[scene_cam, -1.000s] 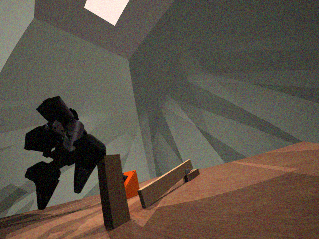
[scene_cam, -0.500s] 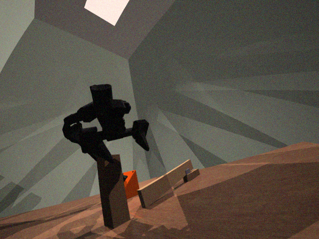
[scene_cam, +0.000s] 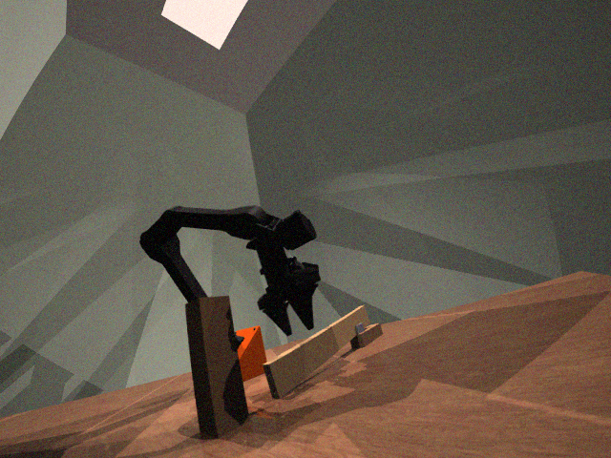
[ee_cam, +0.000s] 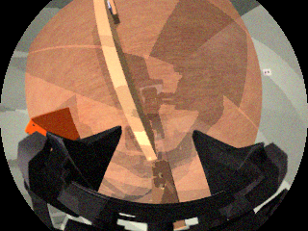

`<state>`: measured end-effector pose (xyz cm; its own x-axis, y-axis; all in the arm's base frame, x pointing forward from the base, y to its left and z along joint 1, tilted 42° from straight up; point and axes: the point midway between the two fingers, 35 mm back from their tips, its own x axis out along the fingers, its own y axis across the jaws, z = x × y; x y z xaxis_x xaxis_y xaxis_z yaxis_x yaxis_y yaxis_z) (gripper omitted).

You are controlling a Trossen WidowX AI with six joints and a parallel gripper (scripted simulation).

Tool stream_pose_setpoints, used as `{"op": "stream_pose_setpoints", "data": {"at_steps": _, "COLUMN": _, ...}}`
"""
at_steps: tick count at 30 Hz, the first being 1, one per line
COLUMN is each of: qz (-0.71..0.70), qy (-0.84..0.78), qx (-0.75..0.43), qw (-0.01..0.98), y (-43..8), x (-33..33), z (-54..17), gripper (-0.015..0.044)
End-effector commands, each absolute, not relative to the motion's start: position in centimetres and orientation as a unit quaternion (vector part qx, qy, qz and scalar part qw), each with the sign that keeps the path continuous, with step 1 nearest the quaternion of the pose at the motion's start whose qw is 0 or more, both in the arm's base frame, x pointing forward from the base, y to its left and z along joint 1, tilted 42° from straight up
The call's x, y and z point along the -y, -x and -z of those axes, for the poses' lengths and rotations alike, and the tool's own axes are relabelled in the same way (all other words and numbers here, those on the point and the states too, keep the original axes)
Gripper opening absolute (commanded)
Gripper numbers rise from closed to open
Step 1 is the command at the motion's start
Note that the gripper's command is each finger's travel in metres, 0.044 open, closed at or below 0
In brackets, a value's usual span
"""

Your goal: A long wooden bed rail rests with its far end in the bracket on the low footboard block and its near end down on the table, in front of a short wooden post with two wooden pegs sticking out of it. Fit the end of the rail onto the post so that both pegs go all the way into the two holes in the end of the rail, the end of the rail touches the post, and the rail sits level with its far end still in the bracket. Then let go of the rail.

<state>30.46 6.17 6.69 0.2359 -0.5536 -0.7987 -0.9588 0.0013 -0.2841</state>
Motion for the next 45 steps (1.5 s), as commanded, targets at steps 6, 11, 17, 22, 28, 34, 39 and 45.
{"op": "stream_pose_setpoints", "data": {"at_steps": 6, "qz": -0.326, "qy": 0.715, "qx": -0.564, "qw": 0.255, "y": -27.8, "x": -6.0, "z": -5.3, "gripper": 0.0440}}
{"op": "stream_pose_setpoints", "data": {"at_steps": 11, "qz": -0.326, "qy": 0.715, "qx": -0.564, "qw": 0.255, "y": -27.9, "x": -6.0, "z": -5.2, "gripper": 0.0440}}
{"op": "stream_pose_setpoints", "data": {"at_steps": 17, "qz": -0.326, "qy": 0.715, "qx": -0.564, "qw": 0.255, "y": -28.1, "x": -5.4, "z": -4.4, "gripper": 0.0440}}
{"op": "stream_pose_setpoints", "data": {"at_steps": 22, "qz": -0.326, "qy": 0.715, "qx": -0.564, "qw": 0.255, "y": -28.3, "x": -4.9, "z": -3.8, "gripper": 0.0440}}
{"op": "stream_pose_setpoints", "data": {"at_steps": 28, "qz": -0.326, "qy": 0.715, "qx": -0.564, "qw": 0.255, "y": -28.5, "x": -4.3, "z": -3.1, "gripper": 0.0440}}
{"op": "stream_pose_setpoints", "data": {"at_steps": 34, "qz": -0.326, "qy": 0.715, "qx": -0.564, "qw": 0.255, "y": -28.6, "x": -3.7, "z": -2.4, "gripper": 0.0440}}
{"op": "stream_pose_setpoints", "data": {"at_steps": 39, "qz": -0.326, "qy": 0.715, "qx": -0.564, "qw": 0.255, "y": -28.7, "x": -3.1, "z": -1.8, "gripper": 0.0440}}
{"op": "stream_pose_setpoints", "data": {"at_steps": 45, "qz": -0.326, "qy": 0.715, "qx": -0.564, "qw": 0.255, "y": -28.8, "x": -2.5, "z": -1.1, "gripper": 0.0440}}
